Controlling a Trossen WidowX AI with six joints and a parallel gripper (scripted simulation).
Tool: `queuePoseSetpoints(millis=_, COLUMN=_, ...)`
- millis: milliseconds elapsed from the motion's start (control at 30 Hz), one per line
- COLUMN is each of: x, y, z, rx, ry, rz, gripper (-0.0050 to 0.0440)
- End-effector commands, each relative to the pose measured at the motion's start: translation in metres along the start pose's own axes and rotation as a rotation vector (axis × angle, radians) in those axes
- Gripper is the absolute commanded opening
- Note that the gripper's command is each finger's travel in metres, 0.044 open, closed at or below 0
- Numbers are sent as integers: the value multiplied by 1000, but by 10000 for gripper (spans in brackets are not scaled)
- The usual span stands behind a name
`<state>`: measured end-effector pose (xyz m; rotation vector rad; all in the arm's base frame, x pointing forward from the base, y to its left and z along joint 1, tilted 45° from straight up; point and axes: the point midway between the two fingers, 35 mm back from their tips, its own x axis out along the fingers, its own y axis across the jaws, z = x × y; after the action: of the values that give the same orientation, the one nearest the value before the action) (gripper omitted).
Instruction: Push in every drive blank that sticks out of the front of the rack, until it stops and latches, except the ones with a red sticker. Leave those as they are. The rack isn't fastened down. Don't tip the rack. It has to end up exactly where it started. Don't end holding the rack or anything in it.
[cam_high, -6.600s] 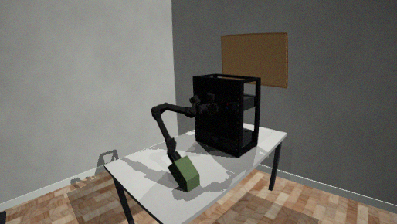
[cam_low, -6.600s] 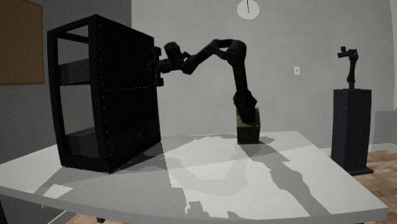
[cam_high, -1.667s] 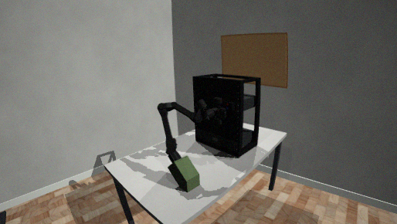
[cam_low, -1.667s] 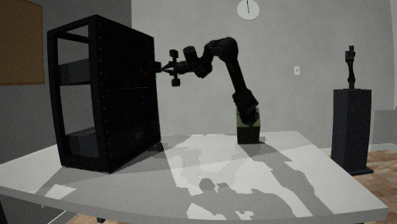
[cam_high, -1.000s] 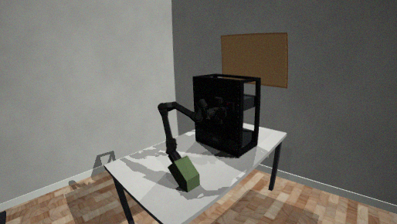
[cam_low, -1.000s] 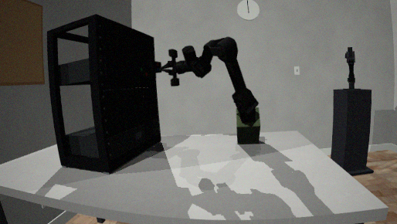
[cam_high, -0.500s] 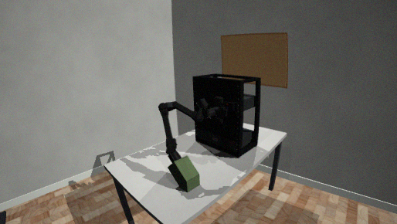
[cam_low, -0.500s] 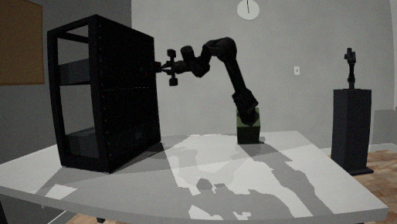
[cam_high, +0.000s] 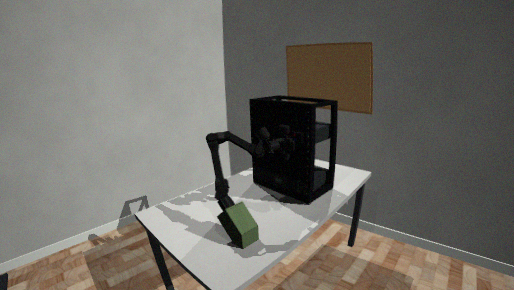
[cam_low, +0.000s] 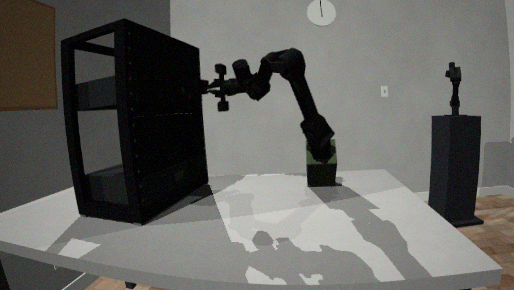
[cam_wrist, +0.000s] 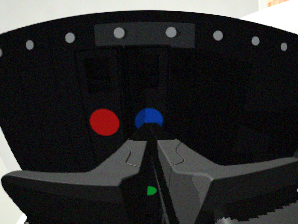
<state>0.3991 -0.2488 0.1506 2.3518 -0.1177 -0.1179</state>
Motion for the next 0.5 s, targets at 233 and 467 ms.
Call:
queuePoseSetpoints(millis=233, x=13, y=4, z=-2, rx=-4, ry=3, rz=10, gripper=0)
queuePoseSetpoints(millis=467, x=17, y=4, z=-2, rx=-4, ry=3, rz=10, gripper=0)
